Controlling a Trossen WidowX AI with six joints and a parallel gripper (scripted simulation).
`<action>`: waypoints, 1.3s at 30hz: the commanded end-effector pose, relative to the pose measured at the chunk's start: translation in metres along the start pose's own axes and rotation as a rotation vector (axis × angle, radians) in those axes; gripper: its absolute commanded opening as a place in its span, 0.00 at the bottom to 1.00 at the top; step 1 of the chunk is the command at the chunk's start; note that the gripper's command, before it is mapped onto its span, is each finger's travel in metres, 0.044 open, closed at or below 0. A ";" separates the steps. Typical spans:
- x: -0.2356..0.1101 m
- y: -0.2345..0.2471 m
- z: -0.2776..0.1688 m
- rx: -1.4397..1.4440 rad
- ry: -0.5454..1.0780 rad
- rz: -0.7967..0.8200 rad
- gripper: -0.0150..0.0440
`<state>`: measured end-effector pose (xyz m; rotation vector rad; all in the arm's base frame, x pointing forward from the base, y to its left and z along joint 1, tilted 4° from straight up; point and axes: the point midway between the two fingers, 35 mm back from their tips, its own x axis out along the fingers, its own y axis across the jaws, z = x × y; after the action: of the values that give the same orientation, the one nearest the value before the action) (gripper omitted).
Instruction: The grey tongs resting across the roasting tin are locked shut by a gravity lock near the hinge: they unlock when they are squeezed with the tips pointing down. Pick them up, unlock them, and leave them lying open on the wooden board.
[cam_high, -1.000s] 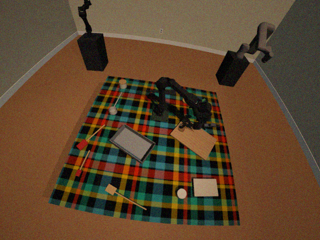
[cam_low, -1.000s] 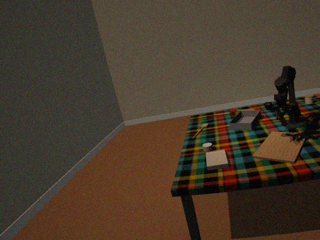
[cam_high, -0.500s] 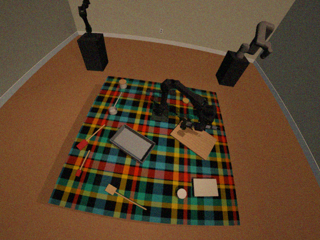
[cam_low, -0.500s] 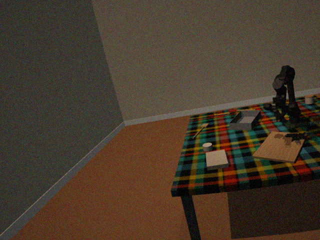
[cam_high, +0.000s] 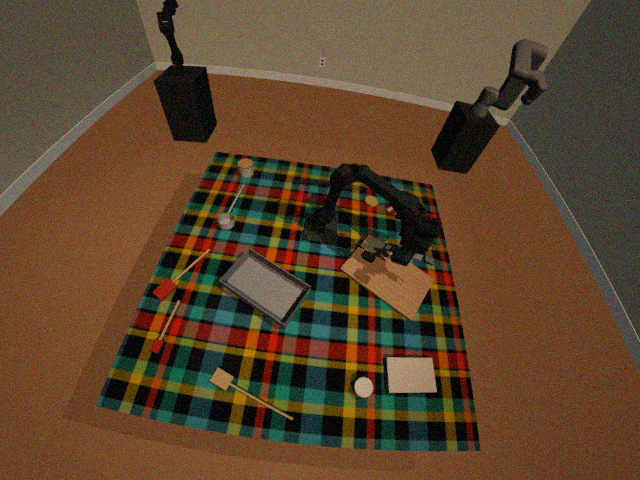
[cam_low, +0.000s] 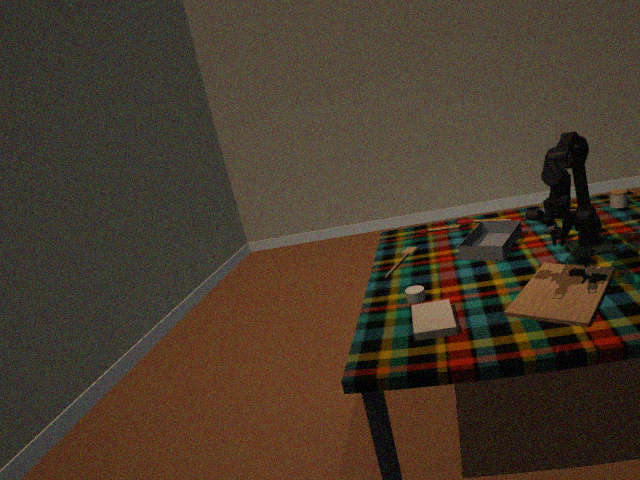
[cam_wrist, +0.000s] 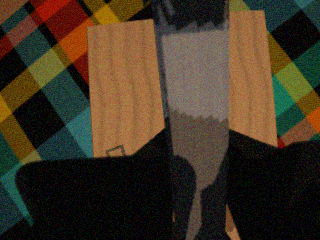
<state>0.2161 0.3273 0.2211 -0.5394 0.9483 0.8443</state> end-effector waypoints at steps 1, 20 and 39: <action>-0.002 0.000 0.003 0.005 0.028 0.005 0.00; 0.000 -0.001 -0.006 0.010 0.275 0.004 0.00; -0.001 -0.001 -0.014 0.013 0.412 0.002 0.00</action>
<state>0.2100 0.3151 0.2133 -0.7264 1.3309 0.7381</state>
